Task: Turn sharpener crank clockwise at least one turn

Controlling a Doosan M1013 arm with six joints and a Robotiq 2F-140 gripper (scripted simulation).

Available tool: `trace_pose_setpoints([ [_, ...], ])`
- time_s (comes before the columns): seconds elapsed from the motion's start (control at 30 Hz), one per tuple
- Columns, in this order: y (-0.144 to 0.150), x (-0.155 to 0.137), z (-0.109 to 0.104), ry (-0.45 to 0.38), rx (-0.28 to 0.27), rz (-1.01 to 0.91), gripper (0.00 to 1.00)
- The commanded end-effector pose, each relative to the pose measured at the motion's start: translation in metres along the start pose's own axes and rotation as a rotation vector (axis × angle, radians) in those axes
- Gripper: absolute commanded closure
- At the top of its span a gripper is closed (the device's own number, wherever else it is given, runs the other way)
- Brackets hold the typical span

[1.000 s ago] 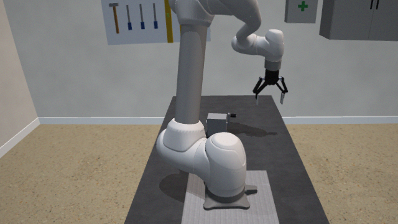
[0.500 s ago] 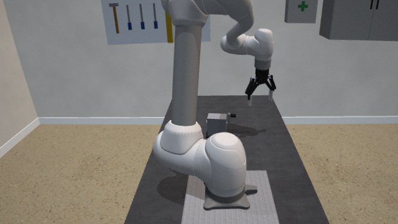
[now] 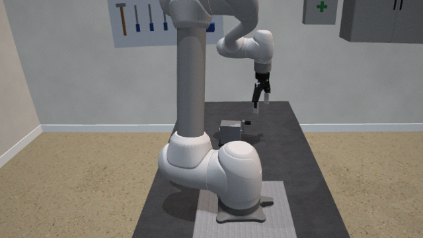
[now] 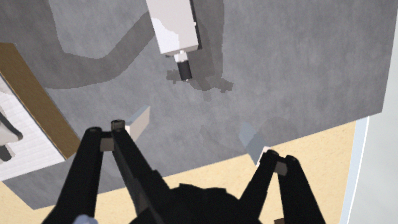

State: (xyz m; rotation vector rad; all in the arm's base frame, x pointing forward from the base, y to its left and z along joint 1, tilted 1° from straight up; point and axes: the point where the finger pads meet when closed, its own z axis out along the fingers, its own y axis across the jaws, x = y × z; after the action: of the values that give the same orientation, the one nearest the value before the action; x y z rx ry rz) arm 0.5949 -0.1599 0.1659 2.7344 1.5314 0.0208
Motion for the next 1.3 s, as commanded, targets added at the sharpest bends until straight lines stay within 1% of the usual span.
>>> trace_pose_setpoints([
  [0.0,-0.010,0.020,-0.001,0.005,0.001,-0.167,0.00],
  [0.1,-0.019,0.035,-0.001,0.005,0.000,-0.295,0.00],
  [0.17,-0.019,0.035,-0.001,0.005,0.000,-0.295,0.00],
  [0.23,-0.026,0.045,-0.002,0.004,0.000,-0.386,0.00],
  [0.4,-0.028,0.048,-0.002,0.004,0.000,-0.412,0.00],
  [0.43,-0.028,0.048,-0.002,0.004,0.000,-0.412,1.00],
  [1.27,-0.028,0.048,-0.002,0.004,0.000,-0.412,1.00],
])
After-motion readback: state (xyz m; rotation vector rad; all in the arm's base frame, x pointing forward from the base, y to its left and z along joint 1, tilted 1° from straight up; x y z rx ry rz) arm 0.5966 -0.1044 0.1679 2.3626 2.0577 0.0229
